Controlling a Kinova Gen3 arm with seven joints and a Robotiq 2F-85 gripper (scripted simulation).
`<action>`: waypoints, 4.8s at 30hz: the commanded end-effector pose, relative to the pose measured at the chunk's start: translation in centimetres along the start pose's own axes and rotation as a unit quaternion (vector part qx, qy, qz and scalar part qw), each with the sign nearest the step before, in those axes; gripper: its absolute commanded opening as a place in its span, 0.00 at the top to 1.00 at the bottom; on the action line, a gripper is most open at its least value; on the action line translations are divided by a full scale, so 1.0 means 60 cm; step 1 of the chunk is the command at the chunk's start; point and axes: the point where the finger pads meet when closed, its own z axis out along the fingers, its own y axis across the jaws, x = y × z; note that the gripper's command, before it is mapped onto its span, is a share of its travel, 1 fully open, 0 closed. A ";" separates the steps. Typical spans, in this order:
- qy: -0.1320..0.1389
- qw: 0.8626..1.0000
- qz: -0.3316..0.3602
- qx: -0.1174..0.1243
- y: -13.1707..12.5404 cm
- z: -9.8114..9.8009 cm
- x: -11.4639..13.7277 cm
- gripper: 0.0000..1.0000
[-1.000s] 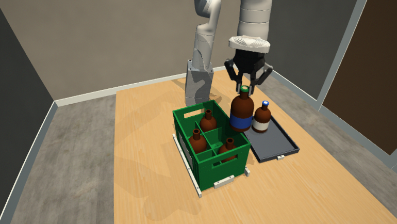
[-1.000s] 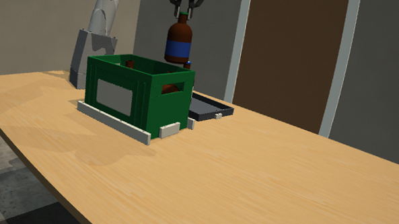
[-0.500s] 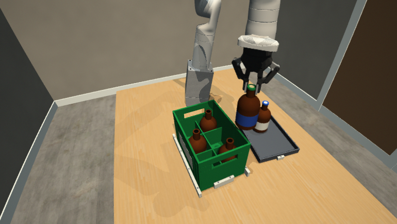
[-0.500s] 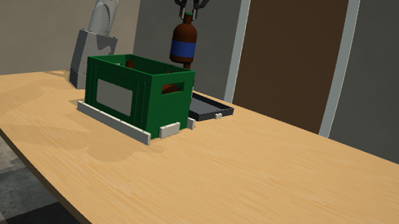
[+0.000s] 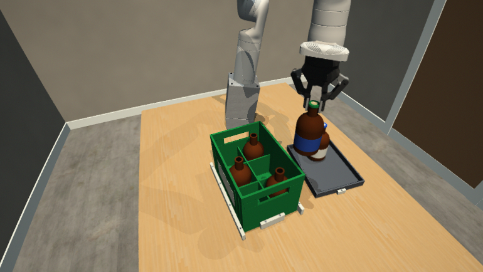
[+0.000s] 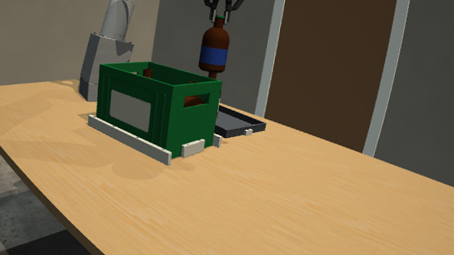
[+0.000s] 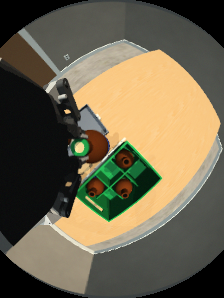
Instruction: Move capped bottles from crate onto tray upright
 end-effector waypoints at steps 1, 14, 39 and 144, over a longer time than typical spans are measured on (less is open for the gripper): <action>0.001 1.000 -0.005 0.000 -0.011 -0.001 -0.008 1.00; 0.001 1.000 -0.004 0.000 -0.034 -0.001 -0.029 1.00; 0.001 1.000 -0.006 0.000 -0.083 0.000 -0.072 1.00; 0.003 1.000 -0.004 0.002 -0.171 0.145 -0.151 1.00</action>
